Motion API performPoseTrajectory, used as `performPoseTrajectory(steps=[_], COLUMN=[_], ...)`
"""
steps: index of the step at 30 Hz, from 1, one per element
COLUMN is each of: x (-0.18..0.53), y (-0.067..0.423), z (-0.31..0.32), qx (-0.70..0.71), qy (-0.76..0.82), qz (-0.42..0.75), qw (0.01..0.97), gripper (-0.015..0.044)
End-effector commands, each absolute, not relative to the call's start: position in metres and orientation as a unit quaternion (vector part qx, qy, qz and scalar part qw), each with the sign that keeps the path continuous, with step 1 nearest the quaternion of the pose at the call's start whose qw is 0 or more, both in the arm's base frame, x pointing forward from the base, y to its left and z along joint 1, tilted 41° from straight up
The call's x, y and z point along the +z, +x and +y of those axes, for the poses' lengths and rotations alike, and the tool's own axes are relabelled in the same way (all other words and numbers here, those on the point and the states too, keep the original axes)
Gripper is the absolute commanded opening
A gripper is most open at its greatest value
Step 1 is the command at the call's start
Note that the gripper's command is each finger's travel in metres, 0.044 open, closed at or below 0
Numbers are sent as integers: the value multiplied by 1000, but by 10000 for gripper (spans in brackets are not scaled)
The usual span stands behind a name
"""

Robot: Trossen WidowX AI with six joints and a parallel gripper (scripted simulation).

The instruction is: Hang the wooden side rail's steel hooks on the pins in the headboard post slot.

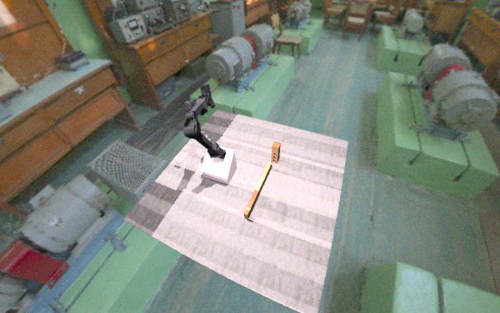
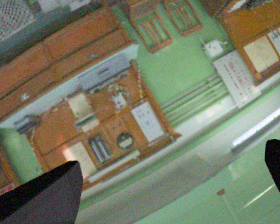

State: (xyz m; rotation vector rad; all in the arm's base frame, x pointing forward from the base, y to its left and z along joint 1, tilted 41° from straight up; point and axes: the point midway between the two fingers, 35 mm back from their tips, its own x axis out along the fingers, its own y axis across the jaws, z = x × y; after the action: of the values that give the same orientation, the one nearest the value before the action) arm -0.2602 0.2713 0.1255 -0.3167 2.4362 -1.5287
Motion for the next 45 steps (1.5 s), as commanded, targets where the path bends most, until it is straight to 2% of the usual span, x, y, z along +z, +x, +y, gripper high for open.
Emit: performPoseTrajectory(steps=[1, 2, 10, 16, 22, 28, 35, 40, 45], x=[124, 118, 38, -16, -60, -91, -109, -110, -104], y=[-259, -255, -173, -90, 2, 92, 181, 225, 247], z=[273, 277, 331, 351, 345, 311, 240, 174, 113], qx=[-524, -523, -511, -501, -491, -482, -473, -467, -463], qy=[-104, -88, 153, 326, 481, 607, 710, 751, 765], qz=[836, 838, 826, 768, 672, 544, 363, 218, 89], qw=[125, 128, 184, 229, 275, 321, 376, 412, 439], gripper=[426, 440, 440, 440, 440, 440, 440, 440, 440])
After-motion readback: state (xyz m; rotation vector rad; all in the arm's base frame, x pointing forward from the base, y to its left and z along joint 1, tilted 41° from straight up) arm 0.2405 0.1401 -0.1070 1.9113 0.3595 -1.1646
